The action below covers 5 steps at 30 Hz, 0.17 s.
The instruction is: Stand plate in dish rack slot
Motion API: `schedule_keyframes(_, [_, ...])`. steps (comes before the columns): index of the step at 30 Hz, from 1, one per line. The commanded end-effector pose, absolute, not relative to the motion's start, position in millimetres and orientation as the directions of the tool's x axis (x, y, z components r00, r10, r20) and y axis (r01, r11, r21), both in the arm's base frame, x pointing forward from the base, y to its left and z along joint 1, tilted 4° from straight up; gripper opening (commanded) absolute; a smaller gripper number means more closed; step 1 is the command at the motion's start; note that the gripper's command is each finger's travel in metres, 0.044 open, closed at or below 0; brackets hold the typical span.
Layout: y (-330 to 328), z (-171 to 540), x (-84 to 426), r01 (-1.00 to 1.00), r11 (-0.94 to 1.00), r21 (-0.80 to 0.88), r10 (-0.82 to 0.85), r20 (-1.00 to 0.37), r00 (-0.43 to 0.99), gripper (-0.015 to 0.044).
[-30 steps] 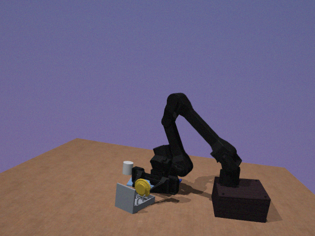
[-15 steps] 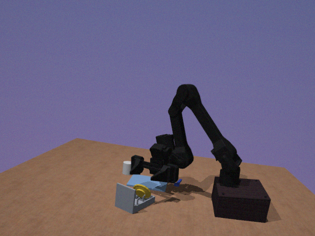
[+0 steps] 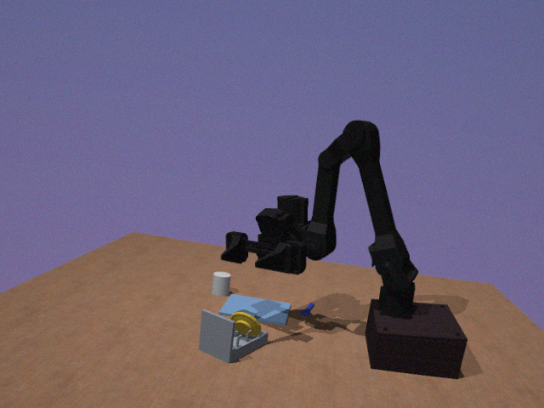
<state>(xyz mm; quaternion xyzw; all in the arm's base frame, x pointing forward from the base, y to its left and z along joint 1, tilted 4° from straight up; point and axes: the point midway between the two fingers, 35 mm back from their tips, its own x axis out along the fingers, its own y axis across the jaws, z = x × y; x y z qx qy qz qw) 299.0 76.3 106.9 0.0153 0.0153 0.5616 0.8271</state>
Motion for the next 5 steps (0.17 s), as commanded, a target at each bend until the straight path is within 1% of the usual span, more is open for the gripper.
schedule_keyframes(1, [69.6,110.8,320.3,-0.895,0.439,0.077,0.899,-0.027,0.438,0.0400])
schedule_keyframes(5, [61.4,111.7,342.1,-0.845,0.516,0.141,0.856,-0.067,0.512,0.0400])
